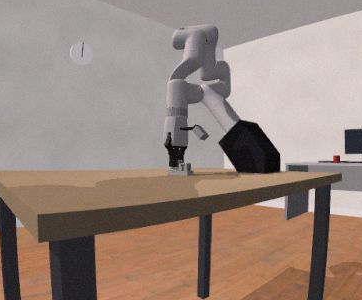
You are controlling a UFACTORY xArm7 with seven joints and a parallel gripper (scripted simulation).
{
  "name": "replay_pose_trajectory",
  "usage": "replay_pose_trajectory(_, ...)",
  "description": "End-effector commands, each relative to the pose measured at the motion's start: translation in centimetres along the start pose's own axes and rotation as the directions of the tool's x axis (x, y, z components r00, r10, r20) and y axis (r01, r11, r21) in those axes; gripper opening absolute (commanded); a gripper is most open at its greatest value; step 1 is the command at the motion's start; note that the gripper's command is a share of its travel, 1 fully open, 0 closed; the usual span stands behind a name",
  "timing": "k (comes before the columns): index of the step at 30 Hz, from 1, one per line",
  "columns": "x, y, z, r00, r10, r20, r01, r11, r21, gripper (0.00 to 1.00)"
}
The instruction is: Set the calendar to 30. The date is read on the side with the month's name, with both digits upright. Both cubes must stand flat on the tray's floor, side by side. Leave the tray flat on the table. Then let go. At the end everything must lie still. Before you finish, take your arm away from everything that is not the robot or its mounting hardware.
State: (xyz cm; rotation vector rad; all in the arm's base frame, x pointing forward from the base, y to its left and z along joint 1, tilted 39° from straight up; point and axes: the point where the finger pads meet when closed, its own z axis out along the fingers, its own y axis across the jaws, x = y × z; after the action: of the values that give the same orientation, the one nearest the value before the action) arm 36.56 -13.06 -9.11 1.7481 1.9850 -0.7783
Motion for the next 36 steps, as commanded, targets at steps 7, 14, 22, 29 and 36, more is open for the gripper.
replay_pose_trajectory(7, 0.04, 0.14, 0.12, 1.000, 0.000, -0.001, 0.000, 1.000, -0.003, 0.29)
replay_pose_trajectory(14, 0.04, 0.14, 0.45, 1.000, 0.000, -0.001, 0.000, 1.000, -0.003, 0.29)
replay_pose_trajectory(22, 0.04, 0.14, 0.71, 1.000, 0.000, -0.001, 0.000, 1.000, -0.003, 0.29)
replay_pose_trajectory(29, 0.04, 0.14, 0.85, 1.000, 0.000, -0.001, 0.000, 1.000, -0.003, 0.29)
replay_pose_trajectory(36, 0.04, 0.14, 0.86, 1.000, 0.000, -0.001, 0.000, 1.000, -0.003, 0.29)
